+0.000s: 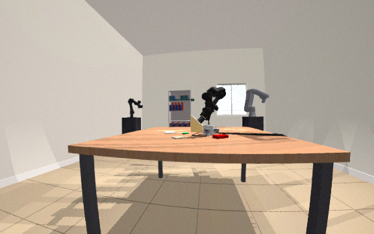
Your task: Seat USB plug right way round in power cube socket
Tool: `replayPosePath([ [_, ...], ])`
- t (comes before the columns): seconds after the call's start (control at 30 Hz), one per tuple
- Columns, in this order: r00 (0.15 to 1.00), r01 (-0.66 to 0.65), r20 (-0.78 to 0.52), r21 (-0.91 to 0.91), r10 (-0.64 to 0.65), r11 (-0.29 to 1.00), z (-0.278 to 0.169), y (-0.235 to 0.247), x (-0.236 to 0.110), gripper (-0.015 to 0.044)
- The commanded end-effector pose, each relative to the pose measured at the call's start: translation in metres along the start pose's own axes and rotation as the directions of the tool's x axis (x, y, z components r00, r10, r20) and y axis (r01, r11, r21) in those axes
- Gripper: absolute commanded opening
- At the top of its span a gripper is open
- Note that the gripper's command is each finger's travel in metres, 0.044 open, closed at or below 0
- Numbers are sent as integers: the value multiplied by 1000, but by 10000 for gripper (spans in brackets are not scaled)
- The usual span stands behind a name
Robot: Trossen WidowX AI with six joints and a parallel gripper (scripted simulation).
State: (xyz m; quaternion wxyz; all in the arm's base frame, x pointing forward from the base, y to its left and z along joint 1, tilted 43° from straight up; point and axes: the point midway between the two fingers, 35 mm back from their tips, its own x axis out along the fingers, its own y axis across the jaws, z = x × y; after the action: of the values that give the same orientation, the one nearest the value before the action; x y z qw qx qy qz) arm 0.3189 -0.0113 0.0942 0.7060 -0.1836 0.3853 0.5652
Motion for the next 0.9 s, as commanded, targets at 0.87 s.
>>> replayPosePath([
  [0.87, 1000, 0, -1, 3, 0, 1000, 0, 0, 4, 0],
])
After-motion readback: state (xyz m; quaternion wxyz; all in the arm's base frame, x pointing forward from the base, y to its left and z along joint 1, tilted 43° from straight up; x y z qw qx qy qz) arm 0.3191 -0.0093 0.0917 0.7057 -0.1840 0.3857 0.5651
